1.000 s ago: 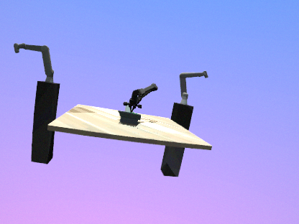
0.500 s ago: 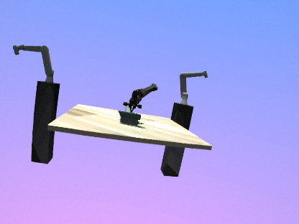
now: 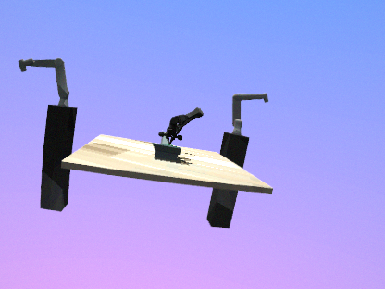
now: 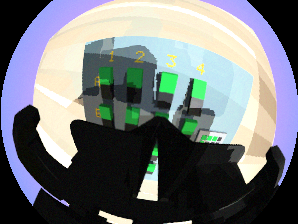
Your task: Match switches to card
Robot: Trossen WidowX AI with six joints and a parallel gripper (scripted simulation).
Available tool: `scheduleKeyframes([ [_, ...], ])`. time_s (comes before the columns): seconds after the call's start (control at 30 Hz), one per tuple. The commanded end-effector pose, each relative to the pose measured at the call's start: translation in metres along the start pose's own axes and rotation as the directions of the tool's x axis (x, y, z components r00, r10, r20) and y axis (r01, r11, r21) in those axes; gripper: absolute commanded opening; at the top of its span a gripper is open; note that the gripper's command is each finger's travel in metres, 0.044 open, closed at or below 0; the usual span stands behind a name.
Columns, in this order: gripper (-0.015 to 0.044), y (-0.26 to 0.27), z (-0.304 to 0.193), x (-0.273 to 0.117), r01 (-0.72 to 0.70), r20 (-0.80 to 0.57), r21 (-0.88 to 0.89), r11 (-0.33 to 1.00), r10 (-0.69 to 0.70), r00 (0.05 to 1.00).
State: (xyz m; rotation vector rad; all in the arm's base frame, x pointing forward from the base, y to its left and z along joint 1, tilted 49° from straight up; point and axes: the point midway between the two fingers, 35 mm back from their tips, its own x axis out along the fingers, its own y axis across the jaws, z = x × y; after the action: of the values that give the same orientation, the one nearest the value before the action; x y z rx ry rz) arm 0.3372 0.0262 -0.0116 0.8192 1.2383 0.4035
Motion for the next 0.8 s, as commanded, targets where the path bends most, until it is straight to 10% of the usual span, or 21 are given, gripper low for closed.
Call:
scheduleKeyframes([
  [0.0, 0.0000, -0.001, -0.001, 0.001, 0.002, -0.003, 0.008, 1.000, -0.002, 1.000],
  [0.77, 0.0000, -0.029, -0.004, -0.063, 0.007, 0.023, 0.008, 1.000, -0.007, 1.000],
])
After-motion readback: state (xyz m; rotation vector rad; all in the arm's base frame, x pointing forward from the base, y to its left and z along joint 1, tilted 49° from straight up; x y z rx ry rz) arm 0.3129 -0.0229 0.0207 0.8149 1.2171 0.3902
